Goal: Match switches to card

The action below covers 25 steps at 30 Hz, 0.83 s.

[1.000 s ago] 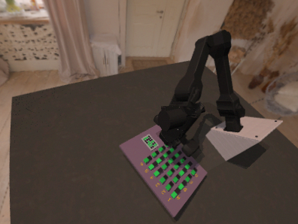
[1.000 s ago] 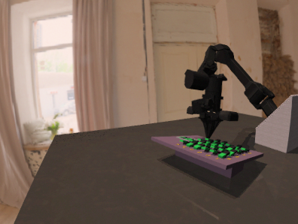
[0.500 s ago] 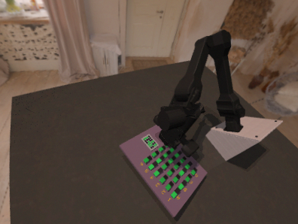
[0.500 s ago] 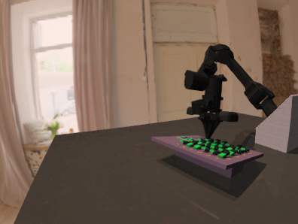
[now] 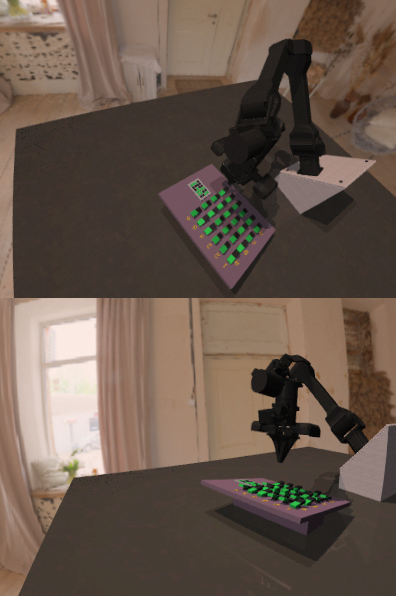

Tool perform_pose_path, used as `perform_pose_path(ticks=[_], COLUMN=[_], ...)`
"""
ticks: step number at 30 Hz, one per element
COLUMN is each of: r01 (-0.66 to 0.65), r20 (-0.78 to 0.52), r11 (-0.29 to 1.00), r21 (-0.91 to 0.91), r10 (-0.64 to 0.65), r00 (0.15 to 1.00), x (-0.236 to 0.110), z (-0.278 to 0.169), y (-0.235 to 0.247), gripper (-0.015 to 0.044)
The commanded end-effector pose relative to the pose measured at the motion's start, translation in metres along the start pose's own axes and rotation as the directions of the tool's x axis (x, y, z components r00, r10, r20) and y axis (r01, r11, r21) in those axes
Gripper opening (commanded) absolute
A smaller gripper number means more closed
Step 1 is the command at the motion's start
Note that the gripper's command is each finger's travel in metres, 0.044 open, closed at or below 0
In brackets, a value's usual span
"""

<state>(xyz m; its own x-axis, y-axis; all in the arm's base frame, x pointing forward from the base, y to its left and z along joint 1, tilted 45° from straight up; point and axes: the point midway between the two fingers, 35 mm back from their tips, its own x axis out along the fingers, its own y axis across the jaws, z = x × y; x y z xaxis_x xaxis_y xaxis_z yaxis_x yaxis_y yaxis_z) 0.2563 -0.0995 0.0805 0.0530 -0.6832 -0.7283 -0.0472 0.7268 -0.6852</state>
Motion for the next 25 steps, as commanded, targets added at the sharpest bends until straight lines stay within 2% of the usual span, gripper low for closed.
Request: perform_pose_path(ticks=[1, 4, 10, 25], r01=[0.006, 0.002, 0.001, 0.002], r20=[0.003, 0.004, 0.006, 0.006], r11=[1.000, 1.000, 1.000, 1.000], r21=[0.008, 0.009, 0.011, 0.011], r10=[-0.006, -0.002, -0.001, -0.002], r00=[1.000, 1.000, 1.000, 1.000], x=[-0.011, -0.012, -0.018, -0.018], z=[-0.001, 0.011, 0.049, 0.050], y=[-0.003, 0.010, 0.066, 0.068], gripper=[0.0000, 0.0000, 0.0000, 0.0000])
